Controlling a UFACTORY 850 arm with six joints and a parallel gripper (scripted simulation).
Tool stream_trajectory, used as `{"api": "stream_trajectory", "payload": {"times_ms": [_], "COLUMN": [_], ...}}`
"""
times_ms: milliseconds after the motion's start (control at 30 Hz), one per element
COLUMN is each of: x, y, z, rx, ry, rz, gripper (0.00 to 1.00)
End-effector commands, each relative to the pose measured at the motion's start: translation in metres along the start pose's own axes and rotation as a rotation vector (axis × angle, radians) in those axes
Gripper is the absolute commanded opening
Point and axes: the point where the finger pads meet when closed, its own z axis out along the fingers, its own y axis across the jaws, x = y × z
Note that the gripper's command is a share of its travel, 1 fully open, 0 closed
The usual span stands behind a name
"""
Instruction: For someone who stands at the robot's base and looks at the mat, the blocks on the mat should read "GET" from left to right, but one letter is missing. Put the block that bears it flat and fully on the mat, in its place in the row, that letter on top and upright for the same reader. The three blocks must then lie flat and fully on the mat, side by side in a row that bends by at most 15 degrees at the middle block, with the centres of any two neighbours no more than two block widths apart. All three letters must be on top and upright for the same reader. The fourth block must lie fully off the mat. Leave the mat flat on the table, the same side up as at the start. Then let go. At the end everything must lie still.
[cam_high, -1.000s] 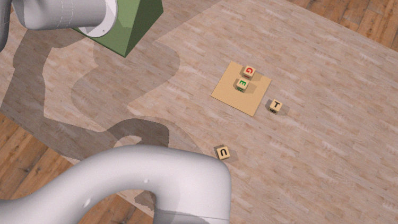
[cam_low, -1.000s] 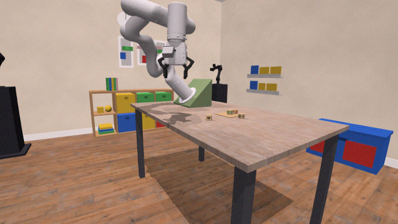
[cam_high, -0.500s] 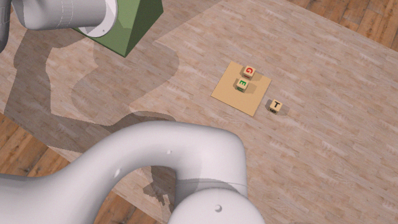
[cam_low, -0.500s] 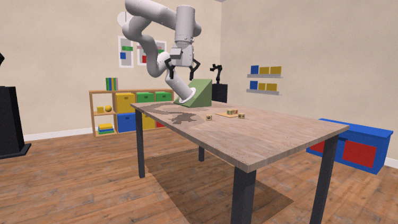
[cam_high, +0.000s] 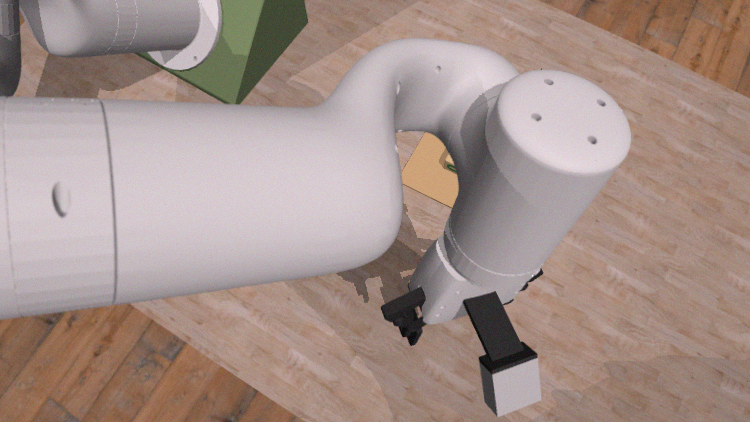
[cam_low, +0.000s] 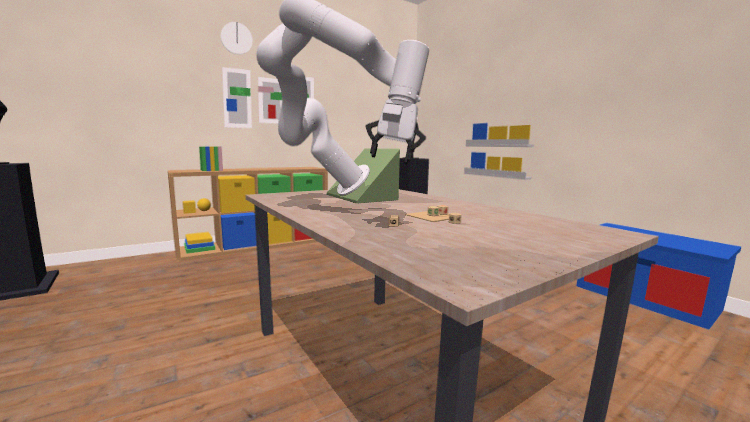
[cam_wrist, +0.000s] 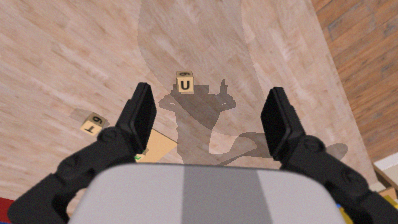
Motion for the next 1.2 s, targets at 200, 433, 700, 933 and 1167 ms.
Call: {"api": "stream_trajectory", "payload": {"times_ms": [200,433,700,933,1167], "x": [-0.088,-0.142,-0.205,-0.264,-0.292], "y": [-0.076,-0.11,-0.141,-0.164,-0.172], "z": [-0.012,-0.016,-0.02,-0.02,-0.019], "rx": [-0.049,-0.037,0.012,0.091,0.138], "ry": [0.19,0.315,0.461,0.592,0.648], "rz": [0.046,0.071,0.101,0.126,0.137], "gripper": [1.0,1.0,1.0,1.0,1.0]}}
